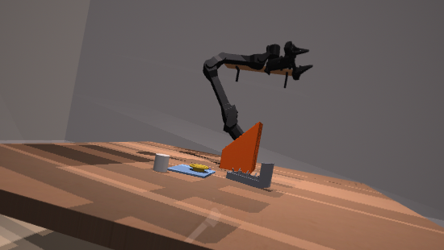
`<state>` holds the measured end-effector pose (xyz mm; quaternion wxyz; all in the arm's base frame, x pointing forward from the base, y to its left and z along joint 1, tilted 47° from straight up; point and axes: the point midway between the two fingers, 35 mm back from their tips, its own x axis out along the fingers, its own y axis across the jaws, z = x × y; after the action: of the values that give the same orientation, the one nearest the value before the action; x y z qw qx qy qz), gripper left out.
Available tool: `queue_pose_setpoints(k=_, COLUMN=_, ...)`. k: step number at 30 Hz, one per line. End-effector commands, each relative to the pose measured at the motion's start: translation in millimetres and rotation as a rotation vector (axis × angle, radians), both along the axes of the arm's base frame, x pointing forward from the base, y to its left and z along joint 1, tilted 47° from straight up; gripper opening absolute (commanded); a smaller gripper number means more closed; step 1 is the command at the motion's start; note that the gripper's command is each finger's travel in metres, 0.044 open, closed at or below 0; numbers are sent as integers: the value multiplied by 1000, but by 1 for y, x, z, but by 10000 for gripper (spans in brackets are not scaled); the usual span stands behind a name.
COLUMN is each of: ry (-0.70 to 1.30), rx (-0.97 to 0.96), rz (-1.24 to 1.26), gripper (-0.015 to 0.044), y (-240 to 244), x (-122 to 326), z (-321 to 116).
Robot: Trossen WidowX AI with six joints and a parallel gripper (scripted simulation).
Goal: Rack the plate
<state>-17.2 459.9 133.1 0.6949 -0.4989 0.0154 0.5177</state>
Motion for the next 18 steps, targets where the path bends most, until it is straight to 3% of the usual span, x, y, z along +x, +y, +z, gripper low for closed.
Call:
queue_pose_setpoints(k=1, ry=0, rx=-1, rz=-3, gripper=400, y=0, x=1, z=0)
queue_pose_setpoints(k=5, ry=4, rx=-21, rz=-68, gripper=400, y=-5, x=24, z=-5)
queue_pose_setpoints(k=18, ry=59, rx=-137, rz=-488, gripper=400, y=-57, x=158, z=-25)
